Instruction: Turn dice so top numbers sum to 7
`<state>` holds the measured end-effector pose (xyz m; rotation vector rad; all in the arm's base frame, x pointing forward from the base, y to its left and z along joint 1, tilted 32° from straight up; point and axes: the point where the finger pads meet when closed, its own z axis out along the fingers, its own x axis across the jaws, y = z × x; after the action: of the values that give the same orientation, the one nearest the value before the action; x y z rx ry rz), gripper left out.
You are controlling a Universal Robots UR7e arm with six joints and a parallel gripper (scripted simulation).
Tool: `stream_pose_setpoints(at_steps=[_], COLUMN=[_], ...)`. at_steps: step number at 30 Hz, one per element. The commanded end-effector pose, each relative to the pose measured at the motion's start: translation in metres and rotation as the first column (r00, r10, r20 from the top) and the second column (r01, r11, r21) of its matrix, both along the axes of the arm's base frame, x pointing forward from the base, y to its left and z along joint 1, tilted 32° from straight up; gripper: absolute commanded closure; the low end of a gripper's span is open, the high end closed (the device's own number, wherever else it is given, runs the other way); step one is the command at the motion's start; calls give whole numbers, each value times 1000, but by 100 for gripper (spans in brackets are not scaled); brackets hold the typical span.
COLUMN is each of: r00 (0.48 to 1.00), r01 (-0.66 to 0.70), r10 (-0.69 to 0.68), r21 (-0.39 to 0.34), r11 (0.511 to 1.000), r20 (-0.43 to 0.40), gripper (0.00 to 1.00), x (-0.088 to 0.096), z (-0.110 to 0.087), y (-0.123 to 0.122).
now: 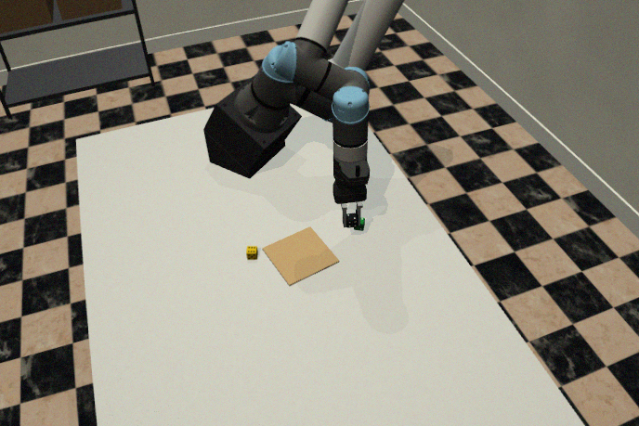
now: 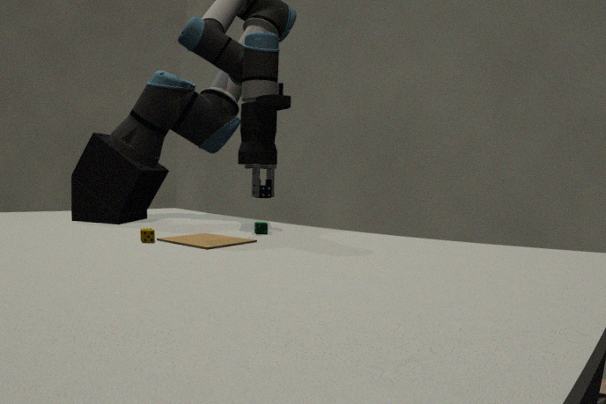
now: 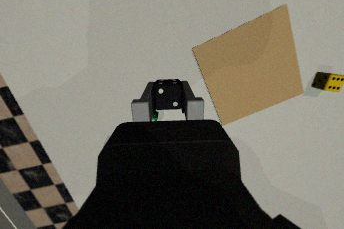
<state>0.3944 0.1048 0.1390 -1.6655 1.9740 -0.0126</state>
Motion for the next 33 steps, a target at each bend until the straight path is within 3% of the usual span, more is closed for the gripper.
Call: stream_pose_setpoints(at_steps=[1,13,33], r00=[1000,1000,1000], r01=[-3,-3,-10], r10=[3,3,10], r21=[3,3,-6], r11=[1000,1000,1000], r20=[-1,-1,-3], gripper=[51,51,51], x=[-3,-7,-10], z=[6,14,9], y=[-3,-6,-16])
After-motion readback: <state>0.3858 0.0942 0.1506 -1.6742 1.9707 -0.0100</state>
